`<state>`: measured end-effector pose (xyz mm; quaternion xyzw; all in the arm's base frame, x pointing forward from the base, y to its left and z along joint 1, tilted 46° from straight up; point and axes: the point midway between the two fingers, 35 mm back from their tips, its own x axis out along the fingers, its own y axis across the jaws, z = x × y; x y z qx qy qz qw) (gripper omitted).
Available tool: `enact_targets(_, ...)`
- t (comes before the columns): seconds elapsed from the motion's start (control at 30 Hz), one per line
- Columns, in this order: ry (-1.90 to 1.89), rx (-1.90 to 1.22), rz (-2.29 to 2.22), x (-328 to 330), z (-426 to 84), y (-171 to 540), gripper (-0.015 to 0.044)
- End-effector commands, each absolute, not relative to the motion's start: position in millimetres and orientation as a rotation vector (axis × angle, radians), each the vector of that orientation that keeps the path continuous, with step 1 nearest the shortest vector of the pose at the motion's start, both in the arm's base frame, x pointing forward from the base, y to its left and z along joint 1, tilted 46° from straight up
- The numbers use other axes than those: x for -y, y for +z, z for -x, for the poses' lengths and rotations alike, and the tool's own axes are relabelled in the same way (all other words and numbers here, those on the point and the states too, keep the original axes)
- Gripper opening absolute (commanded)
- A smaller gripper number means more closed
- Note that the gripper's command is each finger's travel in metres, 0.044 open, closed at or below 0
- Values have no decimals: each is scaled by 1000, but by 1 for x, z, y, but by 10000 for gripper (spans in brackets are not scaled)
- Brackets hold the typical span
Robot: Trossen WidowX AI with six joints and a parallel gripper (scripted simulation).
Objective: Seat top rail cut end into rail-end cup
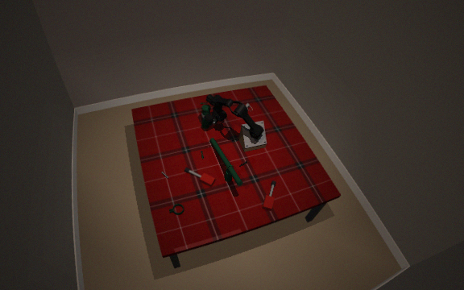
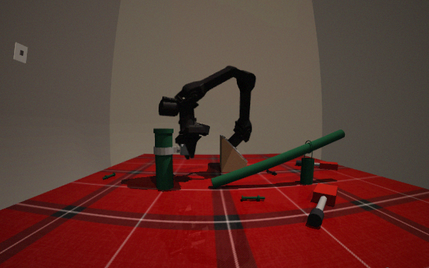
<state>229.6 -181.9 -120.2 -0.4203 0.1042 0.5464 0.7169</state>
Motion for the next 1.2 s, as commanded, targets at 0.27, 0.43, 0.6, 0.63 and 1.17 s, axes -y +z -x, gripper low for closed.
enact_targets(0.27, 1197, -243, 913, 181, -232, -120, 0)
enact_targets(0.43, 1183, -274, 884, 181, -235, -118, 0)
enact_targets(0.6, 1167, -309, 852, 180, -240, -117, 0)
enact_targets(0.63, 1165, -314, 847, 180, -240, -117, 0)
enact_targets(1.17, 1122, -404, 763, 180, -252, -115, 0)
